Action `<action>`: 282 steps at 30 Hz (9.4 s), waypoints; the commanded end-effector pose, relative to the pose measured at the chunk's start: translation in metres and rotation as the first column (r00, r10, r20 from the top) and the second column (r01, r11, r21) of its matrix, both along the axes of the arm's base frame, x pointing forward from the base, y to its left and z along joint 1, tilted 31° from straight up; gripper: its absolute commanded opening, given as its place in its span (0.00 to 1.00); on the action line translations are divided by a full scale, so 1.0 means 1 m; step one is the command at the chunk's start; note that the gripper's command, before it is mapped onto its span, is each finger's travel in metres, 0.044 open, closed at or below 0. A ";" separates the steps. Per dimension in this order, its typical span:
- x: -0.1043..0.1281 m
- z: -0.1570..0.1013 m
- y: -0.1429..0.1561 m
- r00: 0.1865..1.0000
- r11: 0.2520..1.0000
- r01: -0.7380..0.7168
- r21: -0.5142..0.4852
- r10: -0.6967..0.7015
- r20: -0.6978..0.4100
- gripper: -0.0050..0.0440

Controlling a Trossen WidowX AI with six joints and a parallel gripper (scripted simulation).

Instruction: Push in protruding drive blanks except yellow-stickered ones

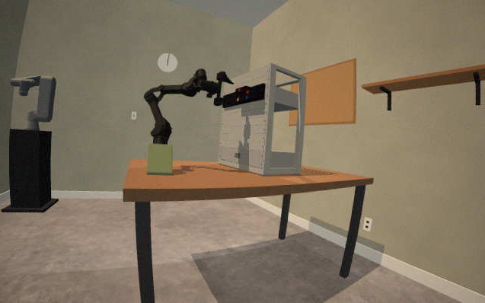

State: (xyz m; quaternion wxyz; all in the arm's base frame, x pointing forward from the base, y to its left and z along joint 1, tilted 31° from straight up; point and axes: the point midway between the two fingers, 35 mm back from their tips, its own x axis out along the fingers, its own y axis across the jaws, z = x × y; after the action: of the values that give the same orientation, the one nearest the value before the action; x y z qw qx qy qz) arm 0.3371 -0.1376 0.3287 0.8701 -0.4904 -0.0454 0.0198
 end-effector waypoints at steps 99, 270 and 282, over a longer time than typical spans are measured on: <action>0.009 -0.047 -0.069 1.000 1.000 0.003 -0.011 -0.003 0.012 1.00; 0.056 0.031 -0.010 1.000 1.000 0.003 -0.011 -0.003 0.012 0.10; 0.056 0.031 -0.010 1.000 1.000 0.003 -0.011 -0.003 0.012 0.10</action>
State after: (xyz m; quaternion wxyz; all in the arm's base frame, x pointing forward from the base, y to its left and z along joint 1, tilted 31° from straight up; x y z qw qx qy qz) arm 0.3944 -0.1474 0.3468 0.8724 -0.4866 -0.0394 0.0252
